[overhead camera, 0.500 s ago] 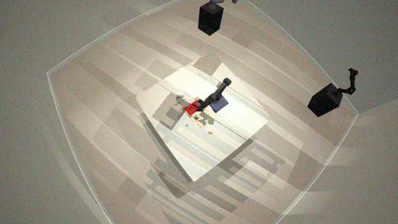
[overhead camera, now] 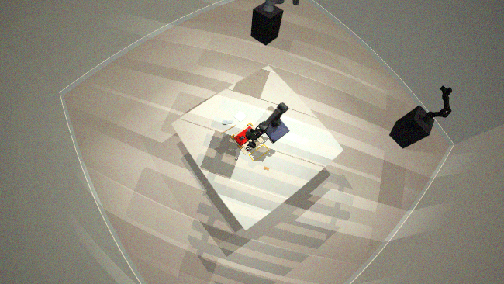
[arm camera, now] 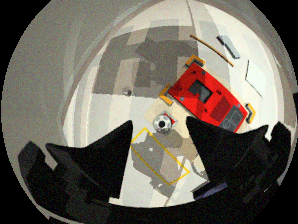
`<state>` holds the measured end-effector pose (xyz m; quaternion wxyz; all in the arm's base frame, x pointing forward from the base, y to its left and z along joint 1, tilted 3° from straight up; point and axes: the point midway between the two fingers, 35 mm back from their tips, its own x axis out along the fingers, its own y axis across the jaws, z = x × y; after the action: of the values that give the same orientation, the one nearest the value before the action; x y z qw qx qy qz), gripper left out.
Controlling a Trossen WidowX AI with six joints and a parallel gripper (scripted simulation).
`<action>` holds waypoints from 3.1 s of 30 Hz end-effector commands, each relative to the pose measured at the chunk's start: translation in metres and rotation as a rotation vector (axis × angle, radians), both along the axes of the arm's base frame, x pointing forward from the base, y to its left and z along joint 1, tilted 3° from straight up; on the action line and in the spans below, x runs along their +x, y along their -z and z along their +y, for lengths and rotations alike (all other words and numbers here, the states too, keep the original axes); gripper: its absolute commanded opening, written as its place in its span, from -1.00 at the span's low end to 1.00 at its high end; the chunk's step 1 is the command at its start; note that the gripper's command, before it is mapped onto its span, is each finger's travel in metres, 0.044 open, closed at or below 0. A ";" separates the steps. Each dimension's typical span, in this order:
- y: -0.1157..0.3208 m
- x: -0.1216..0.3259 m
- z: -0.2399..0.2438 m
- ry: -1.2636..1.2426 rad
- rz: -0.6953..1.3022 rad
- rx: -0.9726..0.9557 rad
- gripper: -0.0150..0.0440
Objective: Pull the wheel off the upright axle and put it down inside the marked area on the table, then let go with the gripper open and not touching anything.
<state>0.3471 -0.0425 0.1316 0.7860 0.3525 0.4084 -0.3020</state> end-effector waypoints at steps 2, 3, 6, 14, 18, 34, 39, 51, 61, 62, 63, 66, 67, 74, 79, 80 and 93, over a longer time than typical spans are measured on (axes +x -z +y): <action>0.009 0.015 0.004 -0.365 0.291 -0.043 0.53; 0.011 0.017 0.005 -0.422 0.330 -0.043 0.53; 0.014 0.021 0.007 -0.596 0.438 -0.031 0.53; 0.018 0.024 0.010 -0.802 0.545 0.006 0.53; 0.018 0.024 0.010 -0.802 0.545 0.006 0.53; 0.069 0.025 0.012 -0.802 0.545 0.007 0.53; 0.093 0.021 0.012 -0.802 0.546 0.007 0.53; 0.090 0.023 0.011 -0.797 0.543 0.001 0.26; 0.090 0.023 0.011 -0.797 0.543 0.001 -0.10; 0.089 0.023 0.011 -0.797 0.543 0.001 -0.19; 0.089 0.023 0.011 -0.797 0.543 0.001 -0.28; 0.088 0.023 0.011 -0.797 0.543 0.001 -0.49; 0.088 0.023 0.011 -0.797 0.543 0.001 -0.49; 0.086 0.023 0.011 -0.797 0.544 0.001 -0.49; 0.084 0.023 0.010 -0.797 0.544 0.001 -0.49; 0.084 0.023 0.010 -0.797 0.544 0.002 -0.49; 0.080 0.023 0.010 -0.798 0.544 0.002 -0.49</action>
<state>0.3701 -0.0320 0.0482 0.7039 0.0774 0.7037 -0.0585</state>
